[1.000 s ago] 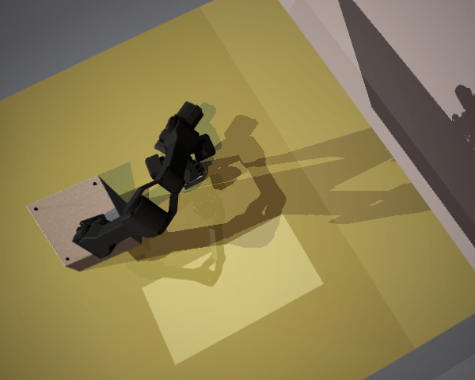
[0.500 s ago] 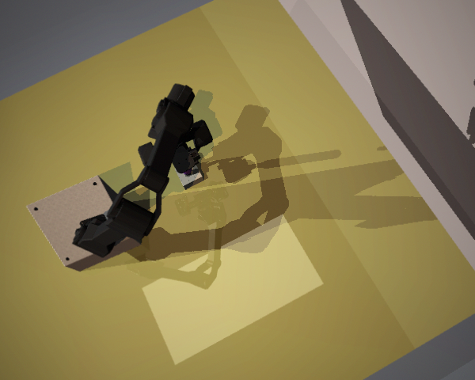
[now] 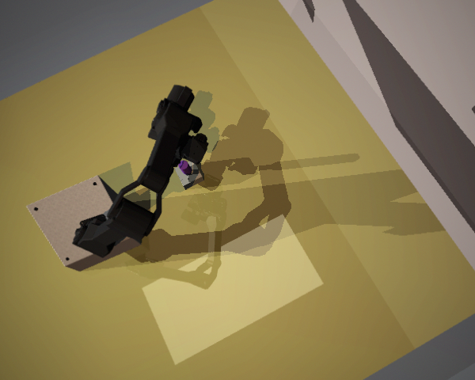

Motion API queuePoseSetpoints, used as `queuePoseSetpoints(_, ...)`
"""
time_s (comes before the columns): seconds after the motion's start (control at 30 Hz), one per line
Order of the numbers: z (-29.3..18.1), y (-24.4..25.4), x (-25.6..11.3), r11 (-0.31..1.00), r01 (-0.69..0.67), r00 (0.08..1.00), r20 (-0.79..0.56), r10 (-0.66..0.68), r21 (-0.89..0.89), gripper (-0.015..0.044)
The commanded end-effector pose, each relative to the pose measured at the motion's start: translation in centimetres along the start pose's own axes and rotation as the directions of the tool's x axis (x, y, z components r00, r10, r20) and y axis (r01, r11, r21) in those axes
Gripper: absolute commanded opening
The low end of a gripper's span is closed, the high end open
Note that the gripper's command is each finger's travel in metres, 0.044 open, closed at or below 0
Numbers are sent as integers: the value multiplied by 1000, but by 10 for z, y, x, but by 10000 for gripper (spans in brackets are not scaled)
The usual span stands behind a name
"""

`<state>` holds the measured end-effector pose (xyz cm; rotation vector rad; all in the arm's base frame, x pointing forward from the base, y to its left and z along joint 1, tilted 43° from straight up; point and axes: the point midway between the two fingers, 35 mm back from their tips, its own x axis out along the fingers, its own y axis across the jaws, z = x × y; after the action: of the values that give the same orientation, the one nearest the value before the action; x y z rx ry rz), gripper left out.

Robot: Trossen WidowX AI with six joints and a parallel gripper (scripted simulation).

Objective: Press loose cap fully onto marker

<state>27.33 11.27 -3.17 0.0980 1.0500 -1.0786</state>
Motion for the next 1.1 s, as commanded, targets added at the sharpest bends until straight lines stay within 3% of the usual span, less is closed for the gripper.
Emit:
queuePoseSetpoints(0.0,0,-3,5,673,0,1000,1,0,-739,0)
queuePoseSetpoints(0.13,0,-3,6,562,1,1000,1,0,-827,0)
queuePoseSetpoints(1.07,0,-3,14,562,1,1000,1,0,-827,0)
